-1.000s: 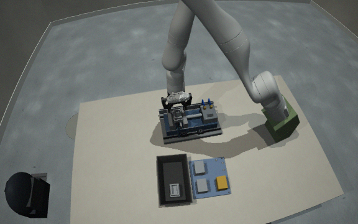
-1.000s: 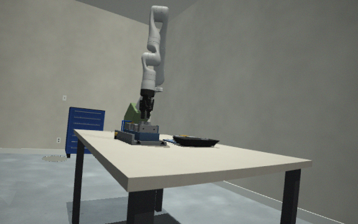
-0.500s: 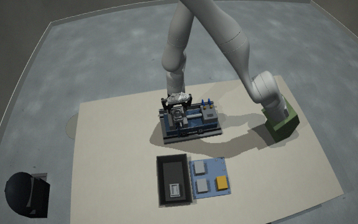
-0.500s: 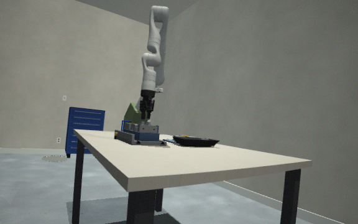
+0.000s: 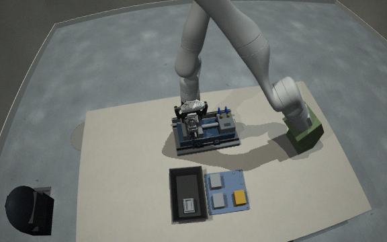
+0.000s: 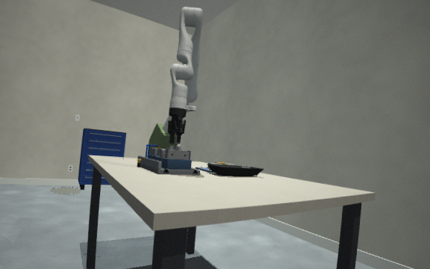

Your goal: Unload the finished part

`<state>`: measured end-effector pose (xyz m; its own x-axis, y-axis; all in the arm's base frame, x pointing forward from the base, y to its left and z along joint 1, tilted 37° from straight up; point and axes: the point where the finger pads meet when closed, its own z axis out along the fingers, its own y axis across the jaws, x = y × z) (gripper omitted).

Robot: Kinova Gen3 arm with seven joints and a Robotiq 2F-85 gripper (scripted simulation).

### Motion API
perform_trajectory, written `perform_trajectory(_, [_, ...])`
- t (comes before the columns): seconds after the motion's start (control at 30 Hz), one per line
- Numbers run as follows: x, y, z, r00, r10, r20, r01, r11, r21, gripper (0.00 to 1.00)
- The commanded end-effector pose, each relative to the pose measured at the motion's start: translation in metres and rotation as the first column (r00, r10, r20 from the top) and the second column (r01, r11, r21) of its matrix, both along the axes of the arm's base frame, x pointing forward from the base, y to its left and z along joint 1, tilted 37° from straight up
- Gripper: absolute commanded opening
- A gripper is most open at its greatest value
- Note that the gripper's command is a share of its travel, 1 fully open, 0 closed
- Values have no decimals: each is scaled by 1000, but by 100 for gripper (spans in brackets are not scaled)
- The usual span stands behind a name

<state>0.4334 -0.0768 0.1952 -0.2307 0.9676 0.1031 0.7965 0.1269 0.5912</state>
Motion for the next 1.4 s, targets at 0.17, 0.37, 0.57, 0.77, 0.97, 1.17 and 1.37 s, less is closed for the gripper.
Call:
perform_trajectory(0.17, [-1, 0, -2, 1000, -2, 0, 2, 1000, 2, 67])
perform_trajectory(0.37, [-1, 0, -2, 1000, -2, 0, 2, 1000, 2, 67])
perform_trajectory(0.57, [0, 0, -1, 1000, -2, 0, 2, 1000, 2, 67])
perform_trajectory(0.77, [3, -2, 1, 1000, -4, 4, 4, 1000, 1, 67])
perform_trajectory(0.97, [3, -2, 1, 1000, -4, 3, 4, 1000, 1, 67])
perform_trajectory(1.17, [3, -2, 1, 1000, -4, 3, 4, 1000, 1, 67])
perform_trajectory(1.37, [3, -2, 1, 1000, -4, 3, 4, 1000, 1, 67])
